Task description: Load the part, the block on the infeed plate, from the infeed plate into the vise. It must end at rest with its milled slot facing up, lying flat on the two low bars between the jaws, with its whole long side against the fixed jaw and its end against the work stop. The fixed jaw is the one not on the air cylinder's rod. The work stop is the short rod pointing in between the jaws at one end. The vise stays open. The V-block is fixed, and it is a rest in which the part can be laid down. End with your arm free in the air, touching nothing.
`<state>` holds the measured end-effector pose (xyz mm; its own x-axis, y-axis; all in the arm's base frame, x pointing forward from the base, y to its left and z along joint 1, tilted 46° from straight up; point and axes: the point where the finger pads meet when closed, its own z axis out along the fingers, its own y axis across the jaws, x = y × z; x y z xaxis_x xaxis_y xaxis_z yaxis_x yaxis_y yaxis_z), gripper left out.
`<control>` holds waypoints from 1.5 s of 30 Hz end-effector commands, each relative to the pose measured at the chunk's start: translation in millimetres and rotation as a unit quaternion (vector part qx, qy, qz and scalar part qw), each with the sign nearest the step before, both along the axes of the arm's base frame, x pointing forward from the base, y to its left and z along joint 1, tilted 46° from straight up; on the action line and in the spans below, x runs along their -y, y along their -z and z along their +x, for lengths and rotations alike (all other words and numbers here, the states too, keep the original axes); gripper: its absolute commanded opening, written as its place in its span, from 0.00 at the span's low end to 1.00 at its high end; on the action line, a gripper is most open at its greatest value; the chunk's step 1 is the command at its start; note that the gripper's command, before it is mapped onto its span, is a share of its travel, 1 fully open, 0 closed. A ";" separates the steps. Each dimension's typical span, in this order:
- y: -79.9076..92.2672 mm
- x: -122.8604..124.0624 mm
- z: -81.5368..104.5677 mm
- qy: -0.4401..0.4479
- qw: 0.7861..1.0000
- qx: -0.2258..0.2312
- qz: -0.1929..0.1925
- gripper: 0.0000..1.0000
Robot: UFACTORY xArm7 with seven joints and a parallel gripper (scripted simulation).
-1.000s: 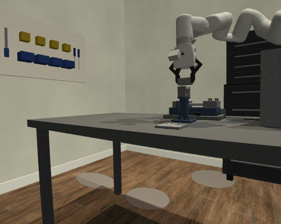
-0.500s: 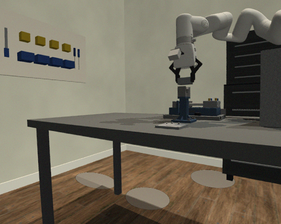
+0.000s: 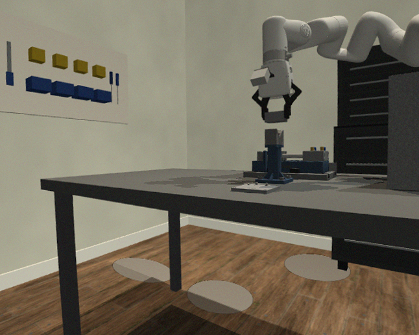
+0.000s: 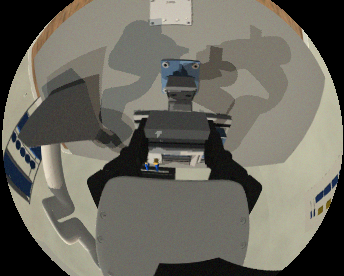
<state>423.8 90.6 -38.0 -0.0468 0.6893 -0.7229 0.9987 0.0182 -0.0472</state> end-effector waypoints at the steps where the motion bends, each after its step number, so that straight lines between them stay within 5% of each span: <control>1: -5.3 -7.1 0.9 -0.002 1.000 0.001 0.002 0.00; 45: -25.8 -28.4 1.4 -0.002 1.000 0.001 0.002 0.00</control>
